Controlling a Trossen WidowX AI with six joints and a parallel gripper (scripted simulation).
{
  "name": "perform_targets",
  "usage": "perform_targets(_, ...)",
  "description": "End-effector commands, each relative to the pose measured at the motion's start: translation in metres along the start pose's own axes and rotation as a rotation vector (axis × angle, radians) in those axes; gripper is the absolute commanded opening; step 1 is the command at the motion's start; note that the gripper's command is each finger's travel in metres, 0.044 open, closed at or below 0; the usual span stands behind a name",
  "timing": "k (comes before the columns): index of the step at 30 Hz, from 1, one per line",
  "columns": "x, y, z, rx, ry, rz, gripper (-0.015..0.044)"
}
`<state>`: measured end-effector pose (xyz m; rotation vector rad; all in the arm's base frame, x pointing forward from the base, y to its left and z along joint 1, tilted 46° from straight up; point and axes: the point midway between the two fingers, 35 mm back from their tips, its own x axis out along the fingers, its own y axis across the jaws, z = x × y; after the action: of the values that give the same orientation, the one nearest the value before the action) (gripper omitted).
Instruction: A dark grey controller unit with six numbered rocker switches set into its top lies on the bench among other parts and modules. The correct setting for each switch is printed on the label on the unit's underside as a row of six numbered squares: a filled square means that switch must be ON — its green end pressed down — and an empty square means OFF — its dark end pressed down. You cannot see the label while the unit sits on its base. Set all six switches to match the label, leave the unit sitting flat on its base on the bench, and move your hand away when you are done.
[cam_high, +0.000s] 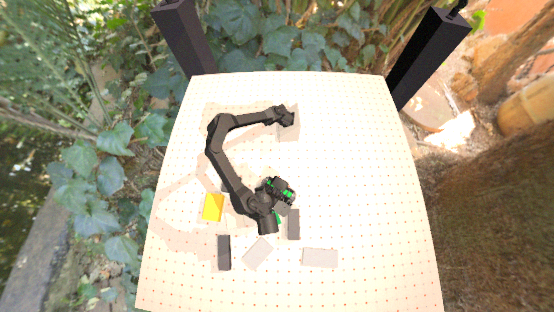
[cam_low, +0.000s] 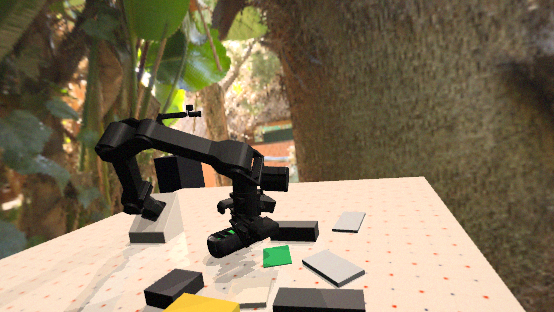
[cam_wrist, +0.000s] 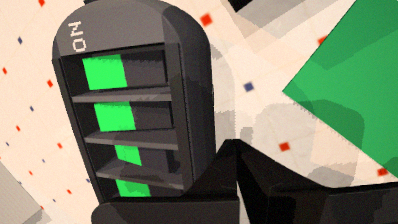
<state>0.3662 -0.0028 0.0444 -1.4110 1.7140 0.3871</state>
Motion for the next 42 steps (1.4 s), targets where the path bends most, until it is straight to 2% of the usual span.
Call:
perform_targets(1,0.001,0.003,-0.001,-0.003,0.004,0.0,0.0)
perform_targets(27,0.007,0.032,0.0,-0.004,0.004,0.001,0.0)
perform_targets(34,-0.045,0.008,0.0,-0.003,0.003,0.0,0.0)
perform_targets(42,-0.046,0.015,0.001,0.001,0.002,-0.055,0.0)
